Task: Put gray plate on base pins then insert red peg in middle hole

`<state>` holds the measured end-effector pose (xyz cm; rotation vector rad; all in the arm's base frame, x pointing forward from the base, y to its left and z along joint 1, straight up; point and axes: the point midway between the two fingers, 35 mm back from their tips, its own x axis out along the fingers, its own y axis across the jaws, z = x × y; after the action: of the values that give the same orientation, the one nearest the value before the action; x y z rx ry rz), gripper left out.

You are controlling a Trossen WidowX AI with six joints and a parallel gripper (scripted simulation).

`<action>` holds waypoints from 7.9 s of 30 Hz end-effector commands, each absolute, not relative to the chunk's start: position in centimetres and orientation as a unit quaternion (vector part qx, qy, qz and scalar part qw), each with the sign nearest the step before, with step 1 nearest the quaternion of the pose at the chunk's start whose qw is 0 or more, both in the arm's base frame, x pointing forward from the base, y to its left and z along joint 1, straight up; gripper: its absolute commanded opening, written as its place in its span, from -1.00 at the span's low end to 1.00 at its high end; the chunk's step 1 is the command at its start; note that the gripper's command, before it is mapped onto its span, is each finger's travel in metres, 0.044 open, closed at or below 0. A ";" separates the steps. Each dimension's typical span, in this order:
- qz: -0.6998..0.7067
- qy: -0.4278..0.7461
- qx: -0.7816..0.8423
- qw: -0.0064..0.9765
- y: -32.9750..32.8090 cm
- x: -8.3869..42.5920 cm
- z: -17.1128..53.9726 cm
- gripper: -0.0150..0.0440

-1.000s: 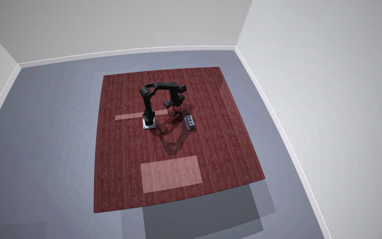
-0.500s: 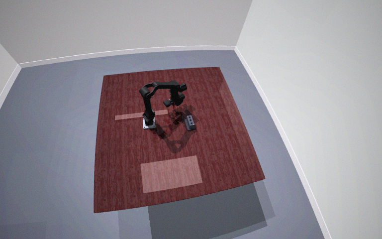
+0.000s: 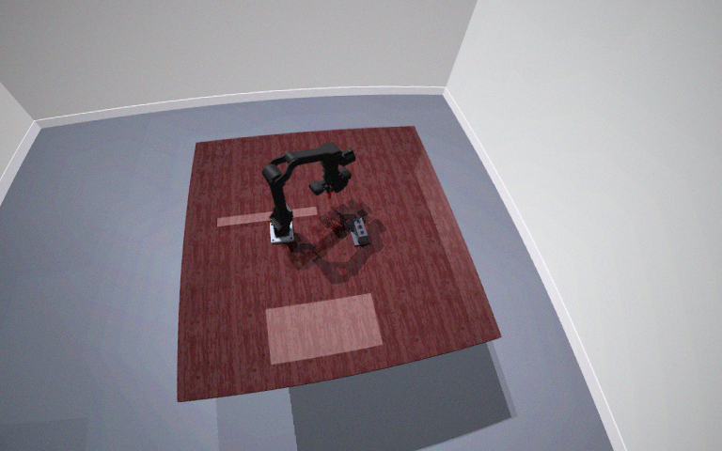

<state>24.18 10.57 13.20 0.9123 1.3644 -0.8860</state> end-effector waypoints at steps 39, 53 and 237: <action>-0.374 0.583 0.402 0.599 3.9 30.3 14.5 -0.49; -0.377 0.581 0.399 0.601 0.3 32.2 14.7 -0.49; -0.381 0.576 0.395 0.606 -7.2 34.4 13.0 -0.49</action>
<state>34.43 -7.23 13.01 0.9147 1.3314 -0.8816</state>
